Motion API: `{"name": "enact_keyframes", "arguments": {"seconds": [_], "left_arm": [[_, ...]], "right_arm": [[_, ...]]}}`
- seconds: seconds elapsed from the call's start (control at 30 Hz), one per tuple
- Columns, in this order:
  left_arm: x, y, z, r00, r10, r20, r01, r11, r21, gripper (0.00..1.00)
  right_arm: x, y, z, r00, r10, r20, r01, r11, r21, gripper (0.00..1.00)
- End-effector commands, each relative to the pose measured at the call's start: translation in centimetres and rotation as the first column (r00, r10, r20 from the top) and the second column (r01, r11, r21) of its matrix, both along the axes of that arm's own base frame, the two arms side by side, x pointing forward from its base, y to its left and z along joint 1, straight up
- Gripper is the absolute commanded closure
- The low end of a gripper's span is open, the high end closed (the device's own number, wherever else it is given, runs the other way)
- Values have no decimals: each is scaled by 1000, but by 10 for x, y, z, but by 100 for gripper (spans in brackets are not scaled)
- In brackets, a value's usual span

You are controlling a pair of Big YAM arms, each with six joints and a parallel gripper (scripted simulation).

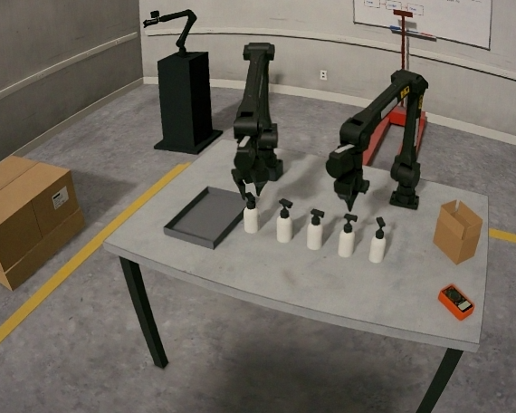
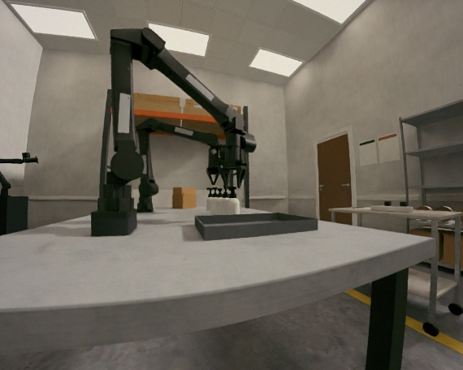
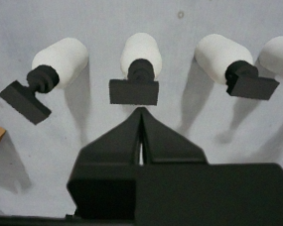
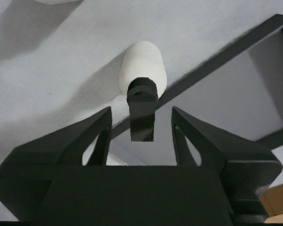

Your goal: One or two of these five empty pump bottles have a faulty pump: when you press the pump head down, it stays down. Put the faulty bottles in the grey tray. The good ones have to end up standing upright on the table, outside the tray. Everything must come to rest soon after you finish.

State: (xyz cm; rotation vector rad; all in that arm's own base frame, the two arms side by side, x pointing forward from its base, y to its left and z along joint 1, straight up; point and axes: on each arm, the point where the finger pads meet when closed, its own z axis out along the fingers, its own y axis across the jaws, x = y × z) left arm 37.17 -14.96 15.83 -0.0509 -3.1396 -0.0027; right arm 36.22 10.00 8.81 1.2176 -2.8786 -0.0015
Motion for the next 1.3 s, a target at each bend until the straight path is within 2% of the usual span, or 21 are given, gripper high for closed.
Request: {"name": "enact_keyframes", "arguments": {"seconds": [0.0,0.07,0.1,0.27,0.37,0.4,0.47,0.57,0.83,0.87,1.0,1.03,1.1,1.13,1.27], "left_arm": [[16,-8,58,996,0,84,3,999,-36,100],[15,-7,68,996,0,84,3,999,-36,100],[8,-3,46,1000,0,31,1,1000,-15,100],[8,-2,25,1000,-1,-1,1,1000,-2,100],[8,-2,25,1000,-1,-1,1,1000,-2,100],[15,-5,35,1000,-1,26,1,1000,-12,100],[15,-5,36,1000,-1,29,1,1000,-14,100],[15,-5,36,1000,-1,29,1,1000,-14,100],[6,-2,30,1000,0,14,0,1000,-7,100],[6,-2,30,1000,0,14,0,1000,-7,100],[6,-2,30,1000,0,14,0,1000,-7,100],[6,-2,30,1000,0,14,0,1000,-7,100],[6,-2,30,1000,0,14,0,1000,-7,100],[6,-2,30,1000,0,14,0,1000,-7,100],[6,-2,30,1000,0,14,0,1000,-7,100]], "right_arm": [[9,1,-4,1000,11,18,-11,1000,7,49],[0,-1,-14,1000,11,-2,-11,1000,2,49],[4,0,-13,1000,11,7,-11,1000,5,49],[7,1,-14,1000,11,25,-11,1000,9,49],[4,0,-20,1000,11,13,-11,1000,6,49],[9,1,-20,1000,11,18,-11,1000,7,49],[9,1,-23,1000,11,17,-11,1000,7,49],[2,0,-30,1000,11,8,-11,1000,5,49],[8,1,-40,1000,11,17,-11,1000,7,49],[9,1,-38,1000,11,23,-11,1000,9,53],[10,2,-33,999,11,34,-11,1000,12,53],[10,2,-33,999,11,34,-11,1000,12,58],[10,2,-33,999,11,34,-11,1000,12,58],[10,2,-27,999,11,50,-12,1000,16,62],[10,2,-27,999,11,50,-12,1000,16,65]]}}
